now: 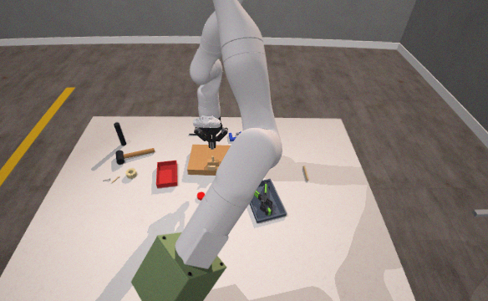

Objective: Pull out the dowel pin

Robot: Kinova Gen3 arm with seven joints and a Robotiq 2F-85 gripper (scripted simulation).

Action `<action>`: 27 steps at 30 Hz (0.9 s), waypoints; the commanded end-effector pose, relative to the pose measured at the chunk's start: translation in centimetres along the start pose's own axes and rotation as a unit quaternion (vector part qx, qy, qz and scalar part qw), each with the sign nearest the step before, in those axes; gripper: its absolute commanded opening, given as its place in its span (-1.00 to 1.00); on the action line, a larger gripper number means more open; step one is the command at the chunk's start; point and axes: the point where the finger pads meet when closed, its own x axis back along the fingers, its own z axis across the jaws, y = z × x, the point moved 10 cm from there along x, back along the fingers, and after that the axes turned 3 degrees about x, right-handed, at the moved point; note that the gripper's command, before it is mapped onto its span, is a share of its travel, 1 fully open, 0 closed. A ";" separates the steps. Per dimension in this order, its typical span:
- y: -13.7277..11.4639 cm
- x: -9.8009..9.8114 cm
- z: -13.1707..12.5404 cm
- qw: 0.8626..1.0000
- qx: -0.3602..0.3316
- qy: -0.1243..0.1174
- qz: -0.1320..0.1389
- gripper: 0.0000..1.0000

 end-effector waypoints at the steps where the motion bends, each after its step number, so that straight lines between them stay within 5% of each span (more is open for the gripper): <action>1: 0.0 0.0 0.0 1.000 0.003 0.003 -0.002 -0.80; 27: 0.1 0.0 0.0 1.000 0.016 0.003 -0.003 -0.80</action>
